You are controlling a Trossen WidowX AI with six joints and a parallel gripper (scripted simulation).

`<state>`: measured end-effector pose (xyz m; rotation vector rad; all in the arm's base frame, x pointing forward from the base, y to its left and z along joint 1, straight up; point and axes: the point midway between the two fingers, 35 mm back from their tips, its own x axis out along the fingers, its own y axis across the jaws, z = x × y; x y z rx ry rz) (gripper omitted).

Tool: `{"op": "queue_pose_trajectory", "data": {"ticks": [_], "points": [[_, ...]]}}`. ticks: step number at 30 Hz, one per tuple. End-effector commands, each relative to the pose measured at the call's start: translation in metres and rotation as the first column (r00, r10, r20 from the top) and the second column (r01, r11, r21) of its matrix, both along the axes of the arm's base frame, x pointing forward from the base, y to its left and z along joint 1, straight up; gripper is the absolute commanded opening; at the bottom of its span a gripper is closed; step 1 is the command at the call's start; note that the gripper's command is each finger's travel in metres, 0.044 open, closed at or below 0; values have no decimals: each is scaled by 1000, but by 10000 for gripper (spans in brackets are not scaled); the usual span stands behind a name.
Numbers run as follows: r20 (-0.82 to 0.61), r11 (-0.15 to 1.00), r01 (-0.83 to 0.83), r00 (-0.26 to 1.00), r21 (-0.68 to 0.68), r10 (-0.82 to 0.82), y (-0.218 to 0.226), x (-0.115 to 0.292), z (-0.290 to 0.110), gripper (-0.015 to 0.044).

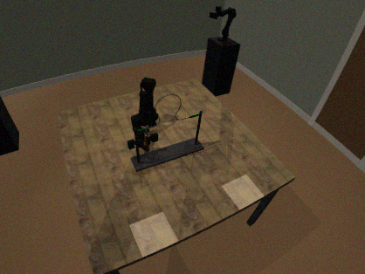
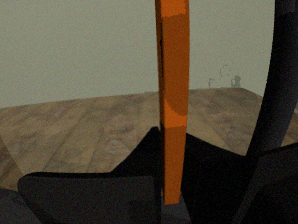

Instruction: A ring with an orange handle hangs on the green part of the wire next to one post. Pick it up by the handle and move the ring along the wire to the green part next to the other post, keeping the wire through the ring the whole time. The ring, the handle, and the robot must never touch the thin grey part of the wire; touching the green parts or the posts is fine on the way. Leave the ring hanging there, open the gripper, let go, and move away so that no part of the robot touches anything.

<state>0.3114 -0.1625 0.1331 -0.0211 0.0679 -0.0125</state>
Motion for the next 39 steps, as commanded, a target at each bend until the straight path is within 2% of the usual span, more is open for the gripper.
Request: {"op": "queue_pose_trajectory", "data": {"ticks": [1,17,39], "points": [[0,1000,0,1000,0,0,0,0,0,-150],[1,1000,8,1000,3,-8,1,0,17,-150],[1,1000,9,1000,4,-9,1,0,17,-150]]}}
